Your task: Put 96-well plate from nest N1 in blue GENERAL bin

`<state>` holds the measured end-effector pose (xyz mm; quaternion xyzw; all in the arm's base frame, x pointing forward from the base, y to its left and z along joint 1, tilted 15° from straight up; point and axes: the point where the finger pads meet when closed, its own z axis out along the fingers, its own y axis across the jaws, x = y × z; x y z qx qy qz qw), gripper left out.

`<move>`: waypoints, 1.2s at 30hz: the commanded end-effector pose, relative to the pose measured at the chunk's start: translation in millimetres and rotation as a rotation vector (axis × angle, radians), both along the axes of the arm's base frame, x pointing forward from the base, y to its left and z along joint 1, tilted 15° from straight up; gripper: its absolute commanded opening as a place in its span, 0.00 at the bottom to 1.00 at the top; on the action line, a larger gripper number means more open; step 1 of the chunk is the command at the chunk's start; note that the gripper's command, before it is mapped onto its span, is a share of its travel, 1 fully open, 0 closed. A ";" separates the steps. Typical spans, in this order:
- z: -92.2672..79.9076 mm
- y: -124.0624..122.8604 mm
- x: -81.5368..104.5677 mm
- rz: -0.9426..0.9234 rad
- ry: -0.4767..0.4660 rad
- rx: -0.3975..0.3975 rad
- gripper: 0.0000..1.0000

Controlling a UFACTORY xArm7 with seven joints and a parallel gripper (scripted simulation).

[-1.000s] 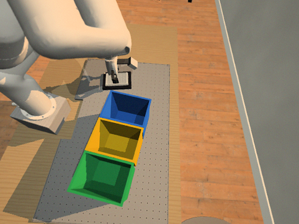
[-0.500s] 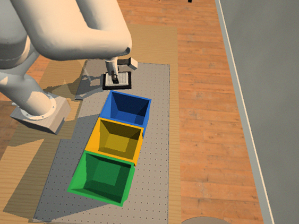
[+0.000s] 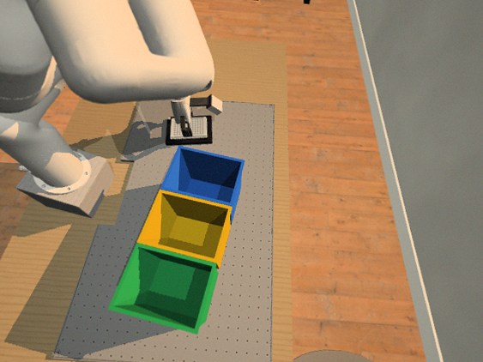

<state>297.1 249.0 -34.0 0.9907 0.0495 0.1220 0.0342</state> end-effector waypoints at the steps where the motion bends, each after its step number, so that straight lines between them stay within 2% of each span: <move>1: -2.7 0.9 1.3 0.001 -0.002 0.002 1.00; 15: -10.5 0.4 3.2 0.001 -0.002 0.002 1.00; 34: -10.5 0.4 3.2 0.001 -0.002 0.002 1.00; 35: -10.0 0.5 3.1 0.001 -0.002 0.002 0.00; 36: -10.0 0.5 3.1 0.001 -0.002 0.002 0.00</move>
